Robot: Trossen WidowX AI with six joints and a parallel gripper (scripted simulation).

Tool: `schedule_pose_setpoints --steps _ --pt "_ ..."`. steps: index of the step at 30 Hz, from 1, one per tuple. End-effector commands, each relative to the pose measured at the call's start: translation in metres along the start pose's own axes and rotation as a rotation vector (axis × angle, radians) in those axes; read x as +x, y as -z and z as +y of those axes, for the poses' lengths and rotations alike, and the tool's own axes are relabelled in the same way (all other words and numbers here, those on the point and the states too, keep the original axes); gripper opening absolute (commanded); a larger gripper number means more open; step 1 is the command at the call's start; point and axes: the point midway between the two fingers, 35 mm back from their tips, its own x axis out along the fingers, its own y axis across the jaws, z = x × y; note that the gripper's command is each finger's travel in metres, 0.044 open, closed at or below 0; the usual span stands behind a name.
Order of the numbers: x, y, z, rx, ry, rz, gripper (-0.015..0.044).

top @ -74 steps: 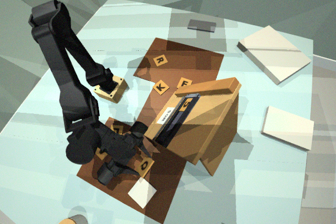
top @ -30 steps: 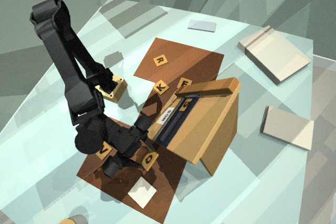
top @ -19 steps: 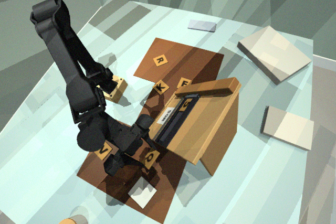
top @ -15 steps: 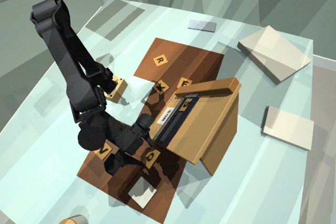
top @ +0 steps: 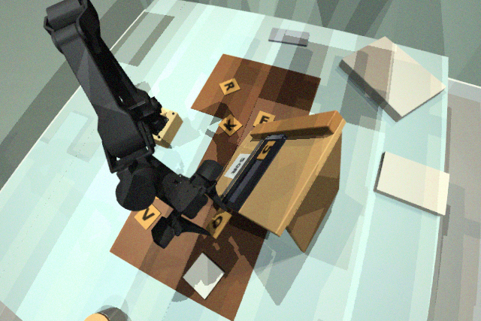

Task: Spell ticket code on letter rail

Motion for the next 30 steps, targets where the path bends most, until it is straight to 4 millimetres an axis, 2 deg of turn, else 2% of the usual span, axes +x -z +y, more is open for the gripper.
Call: schedule_pose_setpoints --steps 1,30 --pt "0.0 0.0 0.003 0.004 0.001 0.0 0.0" --pt "0.0 0.0 0.017 0.005 0.001 0.0 0.0"
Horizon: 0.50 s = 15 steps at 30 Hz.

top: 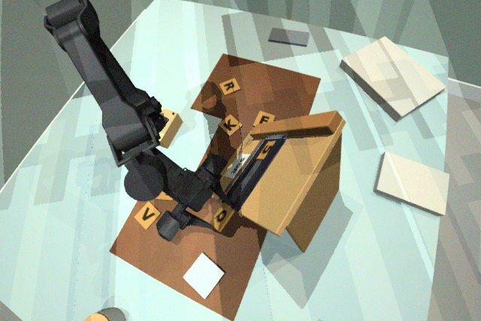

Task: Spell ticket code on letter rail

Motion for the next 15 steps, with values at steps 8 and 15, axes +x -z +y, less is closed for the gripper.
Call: schedule_pose_setpoints --steps 8,15 --pt "0.0001 0.0 0.0063 0.004 0.001 0.0 0.0" --pt "0.0 -0.0001 0.0098 0.004 0.001 0.0 0.0"
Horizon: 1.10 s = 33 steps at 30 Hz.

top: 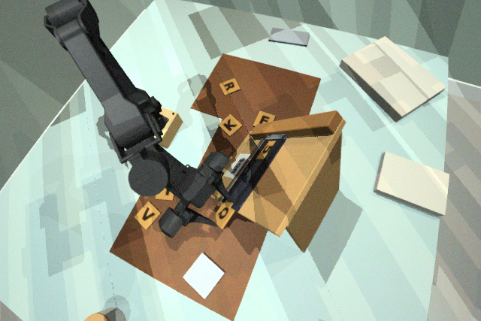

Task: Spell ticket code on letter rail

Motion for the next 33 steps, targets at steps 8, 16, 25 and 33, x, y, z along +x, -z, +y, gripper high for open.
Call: schedule_pose_setpoints --steps 8,16,25,33 --pt "0.0 0.0 0.006 0.004 0.001 0.0 0.0" --pt "0.0 0.0 0.01 0.004 0.001 0.0 0.0" --pt "0.0 0.0 0.015 0.005 0.001 0.0 0.0" --pt "0.0 0.0 0.019 0.005 0.001 0.0 0.0"
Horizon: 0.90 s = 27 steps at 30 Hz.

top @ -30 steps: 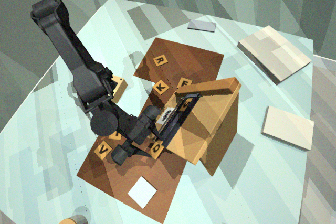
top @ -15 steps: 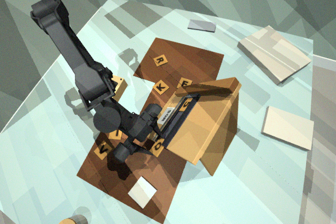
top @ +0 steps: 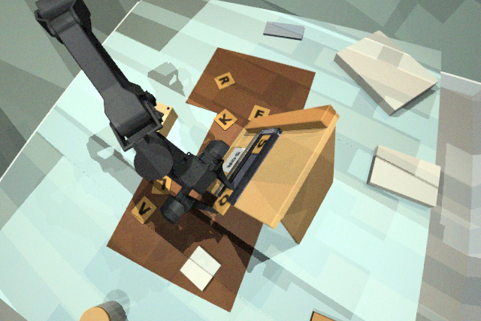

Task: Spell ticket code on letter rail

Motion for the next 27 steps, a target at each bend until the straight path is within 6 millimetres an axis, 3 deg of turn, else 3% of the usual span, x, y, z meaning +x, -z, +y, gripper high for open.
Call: schedule_pose_setpoints --steps 1,27 --pt "0.0 0.0 0.003 0.004 0.001 0.0 0.0" --pt "0.0 0.0 0.016 0.005 0.001 -0.001 0.0"
